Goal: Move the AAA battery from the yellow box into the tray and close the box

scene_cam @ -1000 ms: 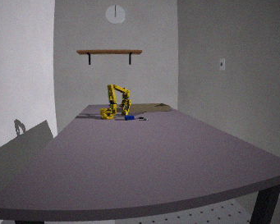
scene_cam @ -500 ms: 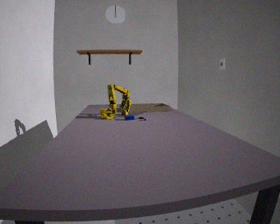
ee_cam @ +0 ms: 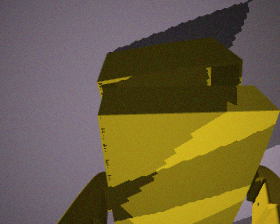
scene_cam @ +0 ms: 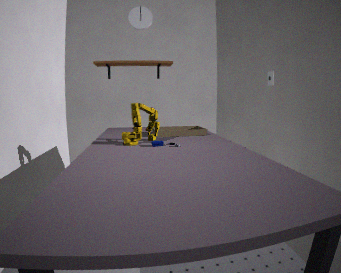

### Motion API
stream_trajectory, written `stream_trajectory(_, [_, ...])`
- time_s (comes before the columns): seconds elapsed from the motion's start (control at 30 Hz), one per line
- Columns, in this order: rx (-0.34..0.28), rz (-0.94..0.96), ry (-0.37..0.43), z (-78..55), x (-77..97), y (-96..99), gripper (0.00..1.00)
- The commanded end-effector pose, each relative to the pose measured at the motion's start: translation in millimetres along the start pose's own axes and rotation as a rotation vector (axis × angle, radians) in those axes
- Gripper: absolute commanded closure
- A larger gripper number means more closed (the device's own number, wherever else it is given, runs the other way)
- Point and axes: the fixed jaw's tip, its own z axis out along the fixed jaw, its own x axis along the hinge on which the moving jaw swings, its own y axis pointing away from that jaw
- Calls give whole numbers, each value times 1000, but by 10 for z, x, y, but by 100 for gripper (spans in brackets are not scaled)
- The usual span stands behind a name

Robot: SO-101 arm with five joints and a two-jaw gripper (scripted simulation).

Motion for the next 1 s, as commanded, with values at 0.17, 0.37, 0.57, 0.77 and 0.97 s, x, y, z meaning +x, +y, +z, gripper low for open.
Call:
stream_trajectory(0.17, [-4, -15, 16, -47, 35, -4, 72])
stream_trajectory(0.37, [-4, -15, 16, -90, 44, -5, 72])
stream_trajectory(0.57, [-4, -15, 16, -179, 57, -7, 72])
stream_trajectory(0.77, [-4, -15, 16, -276, 65, -12, 72])
stream_trajectory(0.97, [-4, -15, 16, -331, 66, -16, 72])
